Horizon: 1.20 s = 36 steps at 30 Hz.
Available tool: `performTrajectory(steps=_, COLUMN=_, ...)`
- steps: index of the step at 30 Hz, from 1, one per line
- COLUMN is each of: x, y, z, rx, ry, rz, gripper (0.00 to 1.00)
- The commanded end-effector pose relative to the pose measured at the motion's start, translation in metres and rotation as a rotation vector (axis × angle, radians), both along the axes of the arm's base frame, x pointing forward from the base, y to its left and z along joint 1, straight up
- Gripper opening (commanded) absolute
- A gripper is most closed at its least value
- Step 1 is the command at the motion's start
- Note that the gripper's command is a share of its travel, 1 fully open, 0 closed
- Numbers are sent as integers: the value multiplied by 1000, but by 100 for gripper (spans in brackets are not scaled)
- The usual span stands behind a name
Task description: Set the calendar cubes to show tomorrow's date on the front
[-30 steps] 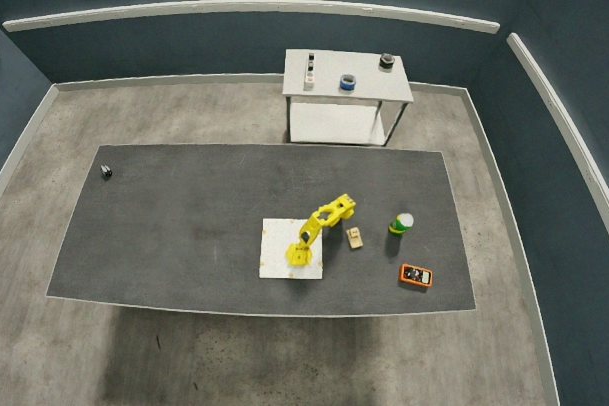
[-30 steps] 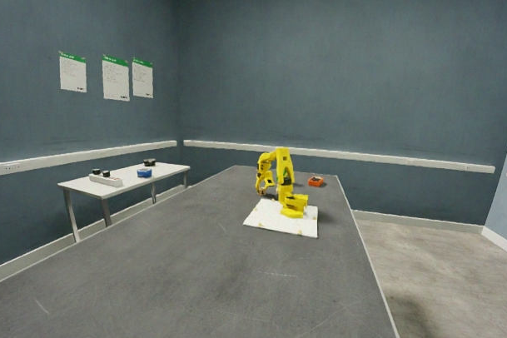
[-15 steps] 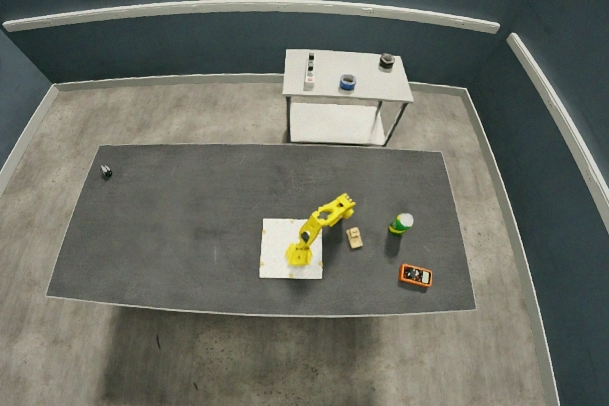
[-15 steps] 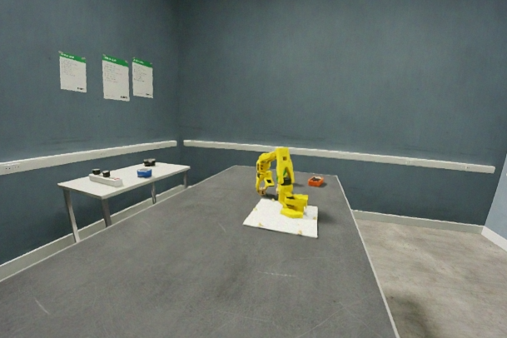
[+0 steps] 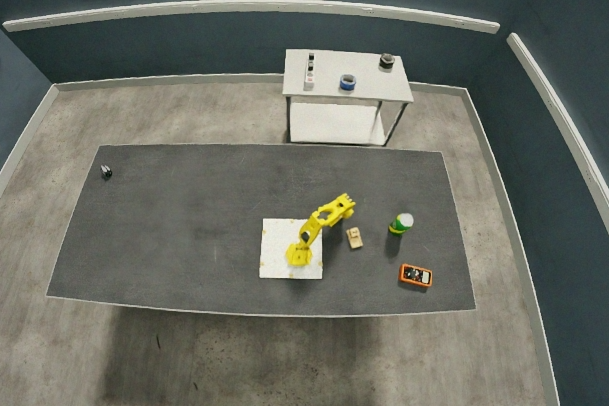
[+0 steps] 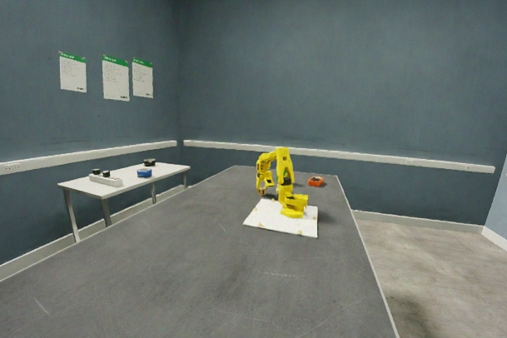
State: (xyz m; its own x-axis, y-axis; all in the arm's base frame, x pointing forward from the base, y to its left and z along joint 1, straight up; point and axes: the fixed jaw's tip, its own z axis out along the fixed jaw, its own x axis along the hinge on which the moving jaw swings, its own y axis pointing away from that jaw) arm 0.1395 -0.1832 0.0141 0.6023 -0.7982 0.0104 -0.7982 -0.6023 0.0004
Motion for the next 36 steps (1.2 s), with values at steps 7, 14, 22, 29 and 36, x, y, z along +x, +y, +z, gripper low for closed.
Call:
performTrajectory(steps=7, x=-1, y=4, z=-4, rx=18, ry=14, rz=-5, gripper=3)
performTrajectory(steps=14, x=-1, y=4, z=-4, rx=18, ry=14, rz=-5, gripper=0)
performTrajectory(steps=22, x=-1, y=4, z=-3, rx=18, ry=14, rz=-5, gripper=0)
performTrajectory(steps=29, x=-1, y=2, z=8, rx=18, ry=14, rz=-5, gripper=0)
performTrajectory(steps=36, x=-1, y=1, z=24, rx=18, ry=14, rz=-5, gripper=0)
